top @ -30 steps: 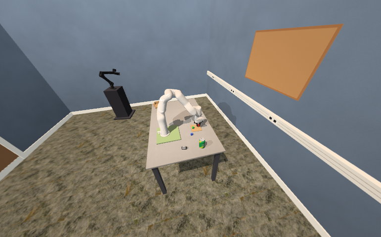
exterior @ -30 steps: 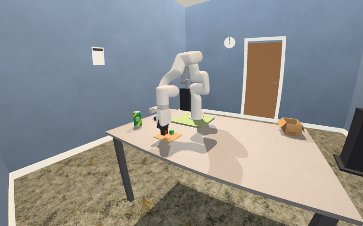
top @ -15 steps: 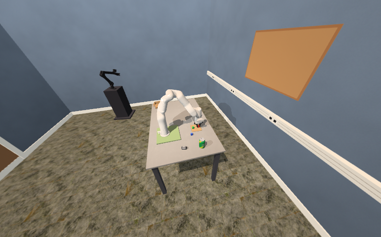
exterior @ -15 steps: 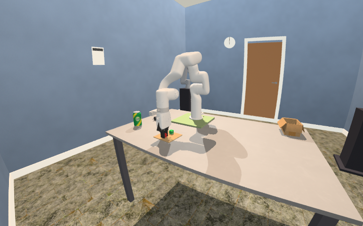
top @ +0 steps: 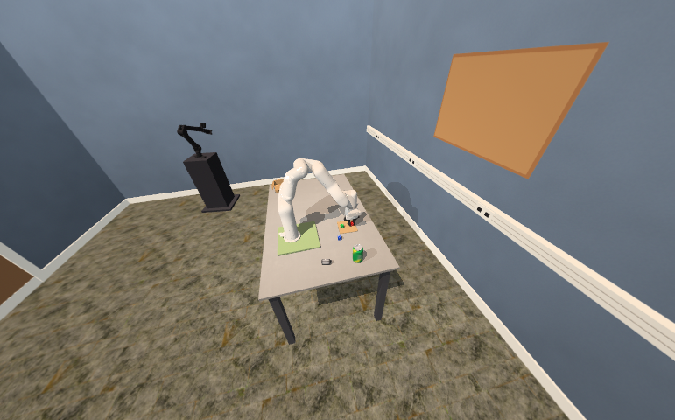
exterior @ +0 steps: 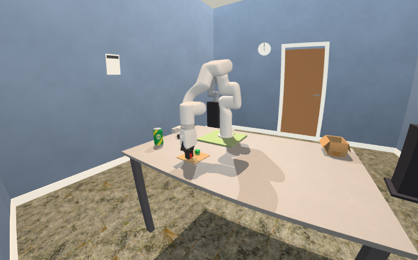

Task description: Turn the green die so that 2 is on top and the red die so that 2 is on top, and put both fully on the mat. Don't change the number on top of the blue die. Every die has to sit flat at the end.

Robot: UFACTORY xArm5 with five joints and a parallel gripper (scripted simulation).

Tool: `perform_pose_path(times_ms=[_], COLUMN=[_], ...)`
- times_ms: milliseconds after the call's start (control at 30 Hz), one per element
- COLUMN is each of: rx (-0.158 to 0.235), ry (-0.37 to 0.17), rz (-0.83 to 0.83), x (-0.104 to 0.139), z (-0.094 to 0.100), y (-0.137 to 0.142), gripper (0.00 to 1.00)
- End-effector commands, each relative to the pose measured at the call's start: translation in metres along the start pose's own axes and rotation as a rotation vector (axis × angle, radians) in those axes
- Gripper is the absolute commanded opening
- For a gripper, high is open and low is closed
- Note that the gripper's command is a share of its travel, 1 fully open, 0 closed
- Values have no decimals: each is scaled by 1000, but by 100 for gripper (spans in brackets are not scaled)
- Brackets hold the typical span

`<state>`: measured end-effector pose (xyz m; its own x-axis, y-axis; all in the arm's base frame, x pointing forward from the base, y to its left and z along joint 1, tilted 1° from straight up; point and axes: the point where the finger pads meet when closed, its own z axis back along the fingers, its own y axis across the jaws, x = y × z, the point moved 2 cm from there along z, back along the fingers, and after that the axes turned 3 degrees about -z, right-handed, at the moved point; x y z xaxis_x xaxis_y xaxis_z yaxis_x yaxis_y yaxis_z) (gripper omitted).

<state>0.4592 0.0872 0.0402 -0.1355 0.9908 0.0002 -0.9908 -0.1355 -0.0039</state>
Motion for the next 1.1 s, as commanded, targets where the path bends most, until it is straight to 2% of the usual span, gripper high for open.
perform_pose_path(times_ms=[0, 1067], rx=[-4, -4], ry=[0, 0], rz=[0, 0], x=[0, 0], z=[1, -2], y=[-1, -1], gripper=[21, 21])
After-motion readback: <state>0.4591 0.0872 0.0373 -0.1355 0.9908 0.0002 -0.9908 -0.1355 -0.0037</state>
